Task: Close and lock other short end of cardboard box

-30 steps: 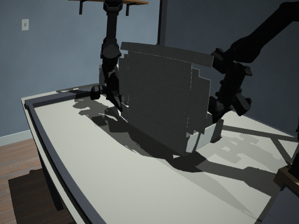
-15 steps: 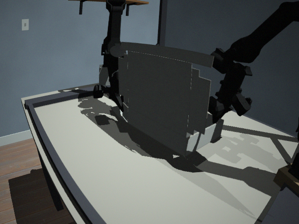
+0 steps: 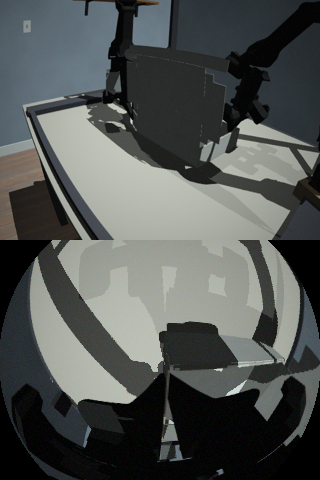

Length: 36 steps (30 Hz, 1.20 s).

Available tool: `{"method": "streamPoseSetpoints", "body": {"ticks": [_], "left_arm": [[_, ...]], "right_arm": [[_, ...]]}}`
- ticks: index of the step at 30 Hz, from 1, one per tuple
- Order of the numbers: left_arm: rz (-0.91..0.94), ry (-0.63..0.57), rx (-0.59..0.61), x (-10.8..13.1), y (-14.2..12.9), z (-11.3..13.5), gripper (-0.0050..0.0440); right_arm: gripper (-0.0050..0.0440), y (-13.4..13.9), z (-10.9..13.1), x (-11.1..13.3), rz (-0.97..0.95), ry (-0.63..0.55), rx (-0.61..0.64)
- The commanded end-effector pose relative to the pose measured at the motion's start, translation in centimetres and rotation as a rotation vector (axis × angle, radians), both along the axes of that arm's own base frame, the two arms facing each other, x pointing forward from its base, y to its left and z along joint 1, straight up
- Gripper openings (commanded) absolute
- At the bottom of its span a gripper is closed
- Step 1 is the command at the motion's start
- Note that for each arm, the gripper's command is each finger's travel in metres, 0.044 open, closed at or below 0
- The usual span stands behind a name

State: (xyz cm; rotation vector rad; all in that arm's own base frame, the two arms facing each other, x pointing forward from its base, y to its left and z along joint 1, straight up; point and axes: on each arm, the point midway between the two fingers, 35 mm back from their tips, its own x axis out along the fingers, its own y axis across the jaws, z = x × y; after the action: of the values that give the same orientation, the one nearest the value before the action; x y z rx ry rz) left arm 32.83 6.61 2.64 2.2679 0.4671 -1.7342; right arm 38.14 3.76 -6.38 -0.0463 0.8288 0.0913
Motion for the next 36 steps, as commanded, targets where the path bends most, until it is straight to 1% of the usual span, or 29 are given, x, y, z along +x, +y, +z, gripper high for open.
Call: {"method": "streamPoseSetpoints", "body": {"ticks": [1, 6, 19, 25, 36], "left_arm": [[-0.003, -0.020, 0.003, 0.3, 0.0, 0.6, 0.0005], [-0.003, -0.020, 0.002, 0.3, 0.0, 0.6, 0.0005], [-0.003, -0.020, 0.002, 0.3, 0.0, 0.6, 0.0005], [-0.003, -0.020, 0.002, 0.3, 0.0, 0.6, 0.0005], [-0.003, -0.020, 0.002, 0.3, 0.0, 0.6, 0.0005]], "right_arm": [[0.0000, 0.5, 0.8, 0.6, -0.001, -0.019, 0.008], [0.0000, 1.0, 0.9, 0.6, -0.110, 0.009, 0.010], [0.0000, 1.2, 0.9, 0.7, -0.112, 0.009, 0.010], [0.0000, 1.7, 1.0, 0.8, -0.233, 0.041, 0.016], [0.0000, 2.0, 1.0, 0.9, -0.235, 0.041, 0.016]]}}
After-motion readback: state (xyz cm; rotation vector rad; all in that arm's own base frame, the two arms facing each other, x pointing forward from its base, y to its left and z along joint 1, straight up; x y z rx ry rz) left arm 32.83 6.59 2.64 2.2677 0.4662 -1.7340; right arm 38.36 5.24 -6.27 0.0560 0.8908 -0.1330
